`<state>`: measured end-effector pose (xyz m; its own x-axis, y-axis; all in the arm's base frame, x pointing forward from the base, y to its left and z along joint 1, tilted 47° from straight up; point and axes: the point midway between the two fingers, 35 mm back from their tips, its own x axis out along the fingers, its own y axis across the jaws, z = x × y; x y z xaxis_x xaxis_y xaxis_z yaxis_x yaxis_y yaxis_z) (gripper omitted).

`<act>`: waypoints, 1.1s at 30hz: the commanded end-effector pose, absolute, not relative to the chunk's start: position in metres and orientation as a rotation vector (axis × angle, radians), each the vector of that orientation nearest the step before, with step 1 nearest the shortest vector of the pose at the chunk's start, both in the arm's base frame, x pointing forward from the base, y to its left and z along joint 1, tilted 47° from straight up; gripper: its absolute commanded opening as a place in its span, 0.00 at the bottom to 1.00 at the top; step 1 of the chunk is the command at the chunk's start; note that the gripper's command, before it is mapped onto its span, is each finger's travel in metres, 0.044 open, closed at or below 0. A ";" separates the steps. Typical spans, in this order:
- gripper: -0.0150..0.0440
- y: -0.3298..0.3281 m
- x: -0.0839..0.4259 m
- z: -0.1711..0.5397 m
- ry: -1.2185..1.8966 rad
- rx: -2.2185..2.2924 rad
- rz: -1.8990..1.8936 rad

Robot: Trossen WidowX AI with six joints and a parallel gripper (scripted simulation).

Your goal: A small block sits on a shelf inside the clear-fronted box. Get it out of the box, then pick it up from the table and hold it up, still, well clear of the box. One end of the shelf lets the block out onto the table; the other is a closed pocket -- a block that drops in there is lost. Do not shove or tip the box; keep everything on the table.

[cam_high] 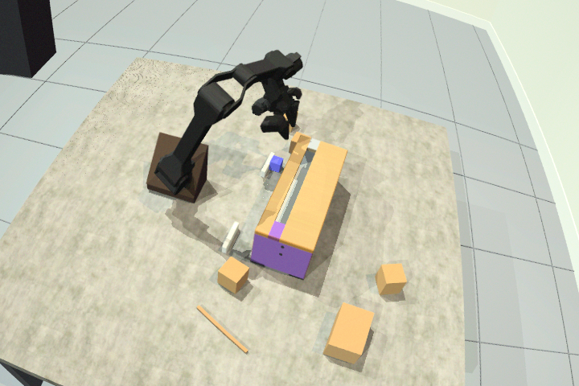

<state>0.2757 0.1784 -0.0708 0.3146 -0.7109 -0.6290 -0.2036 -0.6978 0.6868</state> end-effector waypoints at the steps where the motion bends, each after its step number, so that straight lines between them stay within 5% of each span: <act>1: 0.74 0.133 0.268 -0.108 -0.827 2.048 -1.378; 33: 0.74 0.095 0.260 -0.144 -0.828 2.048 -1.377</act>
